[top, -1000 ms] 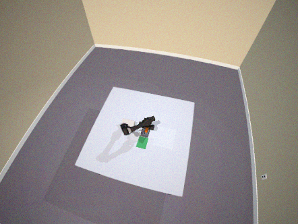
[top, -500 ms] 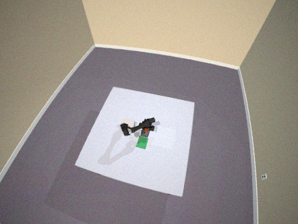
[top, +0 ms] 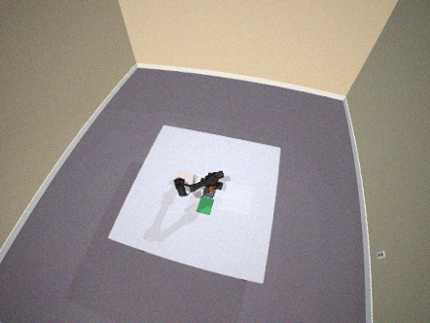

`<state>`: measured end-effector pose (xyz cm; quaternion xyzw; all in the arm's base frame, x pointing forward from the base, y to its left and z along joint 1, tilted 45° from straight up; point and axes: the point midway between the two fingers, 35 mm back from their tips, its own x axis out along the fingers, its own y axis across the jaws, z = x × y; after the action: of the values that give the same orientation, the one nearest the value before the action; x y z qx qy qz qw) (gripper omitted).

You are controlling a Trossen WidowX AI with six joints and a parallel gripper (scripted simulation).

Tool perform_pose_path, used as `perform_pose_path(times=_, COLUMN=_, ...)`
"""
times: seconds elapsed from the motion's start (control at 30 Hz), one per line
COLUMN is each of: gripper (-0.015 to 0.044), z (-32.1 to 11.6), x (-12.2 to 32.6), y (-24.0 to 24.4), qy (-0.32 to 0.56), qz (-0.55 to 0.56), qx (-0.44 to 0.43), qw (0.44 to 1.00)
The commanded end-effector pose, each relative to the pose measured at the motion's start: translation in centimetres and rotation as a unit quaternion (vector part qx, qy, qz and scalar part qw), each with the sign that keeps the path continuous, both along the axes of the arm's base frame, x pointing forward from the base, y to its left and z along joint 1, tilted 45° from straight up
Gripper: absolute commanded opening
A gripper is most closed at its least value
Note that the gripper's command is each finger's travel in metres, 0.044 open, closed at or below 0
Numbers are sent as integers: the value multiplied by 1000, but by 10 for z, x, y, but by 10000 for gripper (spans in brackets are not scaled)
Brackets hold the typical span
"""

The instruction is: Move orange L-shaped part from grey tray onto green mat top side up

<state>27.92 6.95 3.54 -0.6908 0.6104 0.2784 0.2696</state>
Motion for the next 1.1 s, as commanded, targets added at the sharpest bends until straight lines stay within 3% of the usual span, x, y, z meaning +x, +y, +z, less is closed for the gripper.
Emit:
perform_pose_path(times=0.0, gripper=149, z=0, x=0, y=0, qy=0, qz=-1, qx=0, qw=1000)
perform_pose_path(times=0.33, gripper=82, z=0, x=0, y=0, qy=0, qz=-1, qx=0, qw=1000)
perform_pose_path(times=0.43, gripper=3, z=0, x=0, y=0, qy=0, qz=-1, qx=0, qw=1000)
perform_pose_path(times=1.07, gripper=0, z=14, x=-2, y=13, qy=1, qz=0, qx=-1, qw=1000)
